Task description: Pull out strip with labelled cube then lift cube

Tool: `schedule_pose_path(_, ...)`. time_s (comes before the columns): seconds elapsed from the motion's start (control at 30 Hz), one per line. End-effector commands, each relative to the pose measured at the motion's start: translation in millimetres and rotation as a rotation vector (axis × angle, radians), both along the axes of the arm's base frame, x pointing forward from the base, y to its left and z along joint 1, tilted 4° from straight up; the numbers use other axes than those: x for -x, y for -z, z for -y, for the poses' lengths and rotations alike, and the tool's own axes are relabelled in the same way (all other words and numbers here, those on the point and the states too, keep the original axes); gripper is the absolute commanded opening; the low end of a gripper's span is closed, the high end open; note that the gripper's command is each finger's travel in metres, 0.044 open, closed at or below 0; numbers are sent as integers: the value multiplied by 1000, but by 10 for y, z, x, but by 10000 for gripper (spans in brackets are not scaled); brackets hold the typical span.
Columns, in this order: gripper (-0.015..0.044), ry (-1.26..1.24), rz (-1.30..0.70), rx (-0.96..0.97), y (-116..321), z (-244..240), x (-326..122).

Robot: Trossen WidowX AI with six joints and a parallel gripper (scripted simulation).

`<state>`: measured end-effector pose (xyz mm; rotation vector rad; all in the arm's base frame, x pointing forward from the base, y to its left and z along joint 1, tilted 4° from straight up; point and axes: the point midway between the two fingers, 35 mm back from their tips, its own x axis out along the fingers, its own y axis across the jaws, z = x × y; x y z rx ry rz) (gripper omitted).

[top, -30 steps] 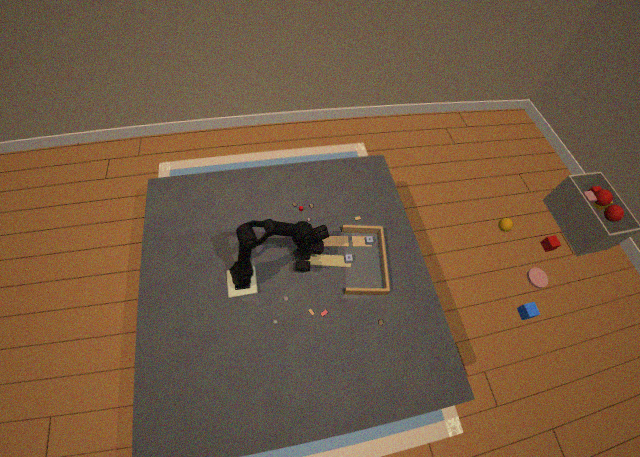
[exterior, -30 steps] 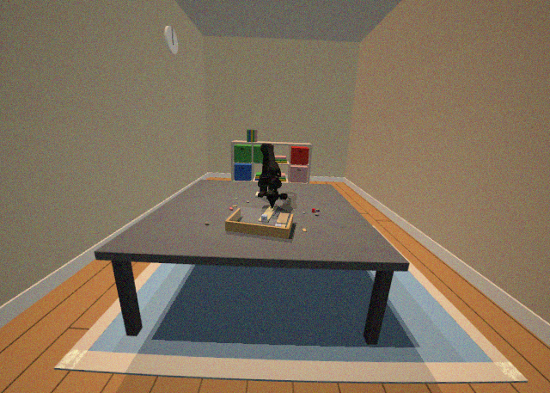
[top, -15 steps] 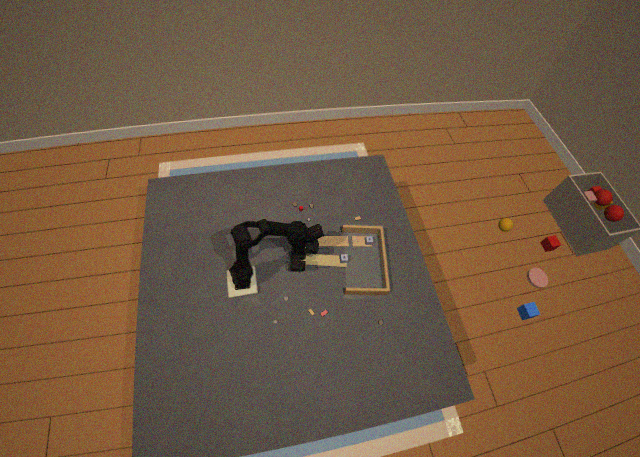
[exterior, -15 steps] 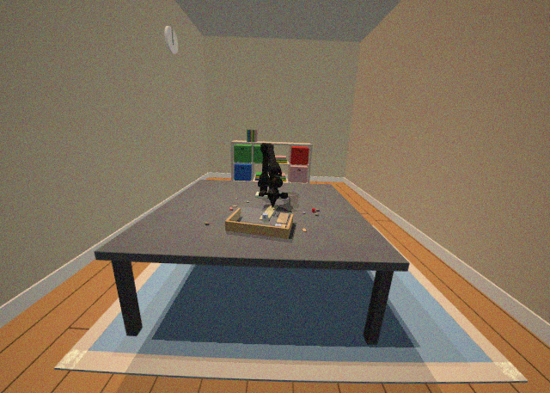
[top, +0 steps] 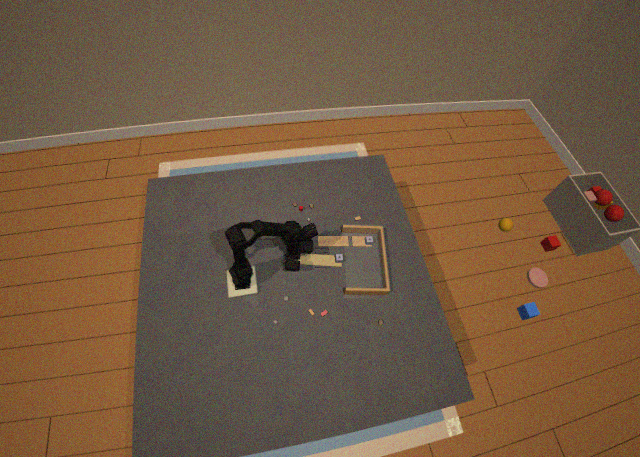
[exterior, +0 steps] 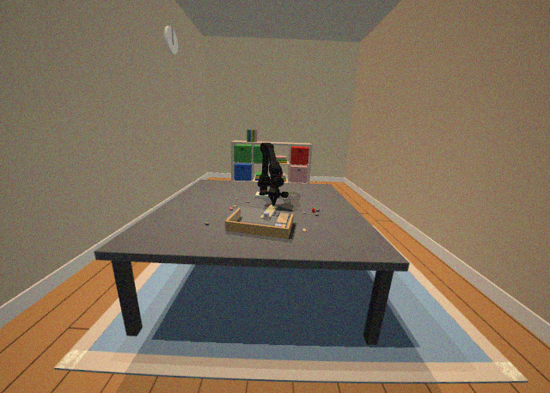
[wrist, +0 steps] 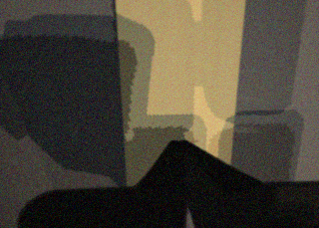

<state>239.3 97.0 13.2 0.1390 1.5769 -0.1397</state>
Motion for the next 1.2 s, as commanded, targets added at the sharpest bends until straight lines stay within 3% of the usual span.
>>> schedule_pose_path(0.0,0,-2,-29,1,46,-10,143)
schedule_pose_path(0.5,0,-2,-31,0,40,-41,358)
schedule_pose_path(1.17,0,-1,-5,-1,-23,-48,282)
